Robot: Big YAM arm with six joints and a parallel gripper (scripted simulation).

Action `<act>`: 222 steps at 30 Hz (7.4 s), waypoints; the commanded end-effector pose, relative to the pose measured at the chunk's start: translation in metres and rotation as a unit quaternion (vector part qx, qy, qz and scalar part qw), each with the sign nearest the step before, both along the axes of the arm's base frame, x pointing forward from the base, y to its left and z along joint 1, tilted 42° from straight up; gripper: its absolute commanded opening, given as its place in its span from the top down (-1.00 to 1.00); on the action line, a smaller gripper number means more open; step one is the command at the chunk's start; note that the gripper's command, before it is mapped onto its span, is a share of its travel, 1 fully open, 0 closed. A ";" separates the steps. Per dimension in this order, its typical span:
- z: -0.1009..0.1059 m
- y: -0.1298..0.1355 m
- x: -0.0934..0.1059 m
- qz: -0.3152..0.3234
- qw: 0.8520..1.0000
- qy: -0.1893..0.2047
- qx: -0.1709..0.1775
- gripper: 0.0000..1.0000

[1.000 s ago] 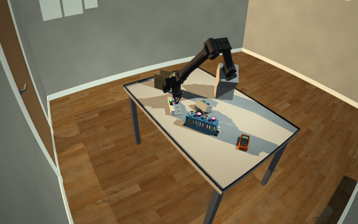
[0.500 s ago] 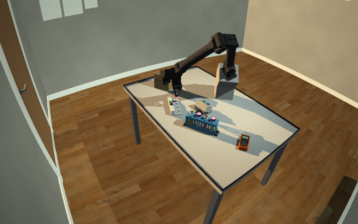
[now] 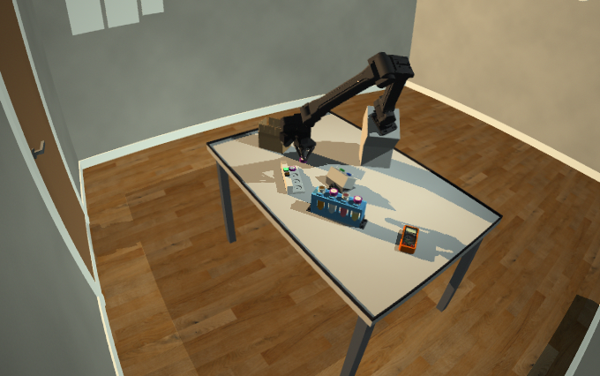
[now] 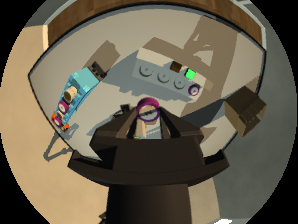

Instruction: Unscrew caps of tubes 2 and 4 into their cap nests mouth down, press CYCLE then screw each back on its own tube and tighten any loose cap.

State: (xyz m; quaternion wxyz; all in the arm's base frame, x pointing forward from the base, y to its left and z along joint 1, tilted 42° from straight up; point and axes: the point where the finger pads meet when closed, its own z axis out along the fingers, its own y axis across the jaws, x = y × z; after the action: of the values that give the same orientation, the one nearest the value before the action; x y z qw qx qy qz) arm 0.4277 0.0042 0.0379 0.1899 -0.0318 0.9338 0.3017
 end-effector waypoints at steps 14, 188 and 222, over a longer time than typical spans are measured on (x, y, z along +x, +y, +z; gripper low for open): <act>0.043 0.055 -0.016 0.275 0.926 -0.226 -0.125 1.00; 0.109 0.235 -0.071 0.413 0.830 -0.326 -0.188 1.00; 0.117 0.240 -0.070 0.410 0.829 -0.332 -0.187 0.02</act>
State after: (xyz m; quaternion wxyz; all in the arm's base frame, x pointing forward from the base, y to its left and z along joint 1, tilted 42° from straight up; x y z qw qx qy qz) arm 0.3532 0.2421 0.1476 0.3301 -0.5461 0.7561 0.1451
